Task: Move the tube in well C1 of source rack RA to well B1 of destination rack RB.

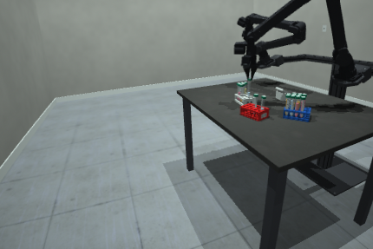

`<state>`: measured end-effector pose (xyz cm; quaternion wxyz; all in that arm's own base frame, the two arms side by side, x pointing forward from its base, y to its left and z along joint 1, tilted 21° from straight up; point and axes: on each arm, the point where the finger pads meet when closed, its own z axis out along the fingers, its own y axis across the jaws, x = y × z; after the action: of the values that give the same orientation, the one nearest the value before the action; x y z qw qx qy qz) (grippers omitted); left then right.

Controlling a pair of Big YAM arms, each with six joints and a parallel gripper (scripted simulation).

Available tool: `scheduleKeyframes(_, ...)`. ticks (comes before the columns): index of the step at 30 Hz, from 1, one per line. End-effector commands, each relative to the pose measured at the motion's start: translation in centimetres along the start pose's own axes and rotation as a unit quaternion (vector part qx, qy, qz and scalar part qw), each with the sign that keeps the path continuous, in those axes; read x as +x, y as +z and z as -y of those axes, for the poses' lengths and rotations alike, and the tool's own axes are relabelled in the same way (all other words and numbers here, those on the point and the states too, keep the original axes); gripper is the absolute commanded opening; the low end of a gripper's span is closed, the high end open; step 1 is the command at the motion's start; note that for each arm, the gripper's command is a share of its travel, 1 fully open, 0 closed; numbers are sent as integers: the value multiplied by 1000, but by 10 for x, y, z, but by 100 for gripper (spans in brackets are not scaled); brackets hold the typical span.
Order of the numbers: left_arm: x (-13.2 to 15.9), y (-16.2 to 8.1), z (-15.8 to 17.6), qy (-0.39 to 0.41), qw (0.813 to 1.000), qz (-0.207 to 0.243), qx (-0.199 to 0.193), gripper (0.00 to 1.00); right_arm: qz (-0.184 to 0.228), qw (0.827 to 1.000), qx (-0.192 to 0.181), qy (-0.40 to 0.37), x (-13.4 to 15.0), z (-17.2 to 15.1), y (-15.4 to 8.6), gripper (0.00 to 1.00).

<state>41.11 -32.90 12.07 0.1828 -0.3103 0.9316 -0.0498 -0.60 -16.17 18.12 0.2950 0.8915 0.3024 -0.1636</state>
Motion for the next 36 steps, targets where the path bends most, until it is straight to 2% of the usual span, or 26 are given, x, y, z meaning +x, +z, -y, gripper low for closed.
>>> scheduleKeyframes(1, -3, 18, -6, 0, 1000, -3, -14, 0, 8, 1000, -14, 4, -8, -9, -11, 30)
scheduleKeyframes(31, -2, 27, -7, -1, 1000, -3, -14, 0, 8, 1000, -14, 4, -8, -9, -11, 30)
scheduleKeyframes(36, -6, 19, 7, -7, 1000, 0, -4, 0, 8, 1000, -14, 4, -8, -9, -11, 30)
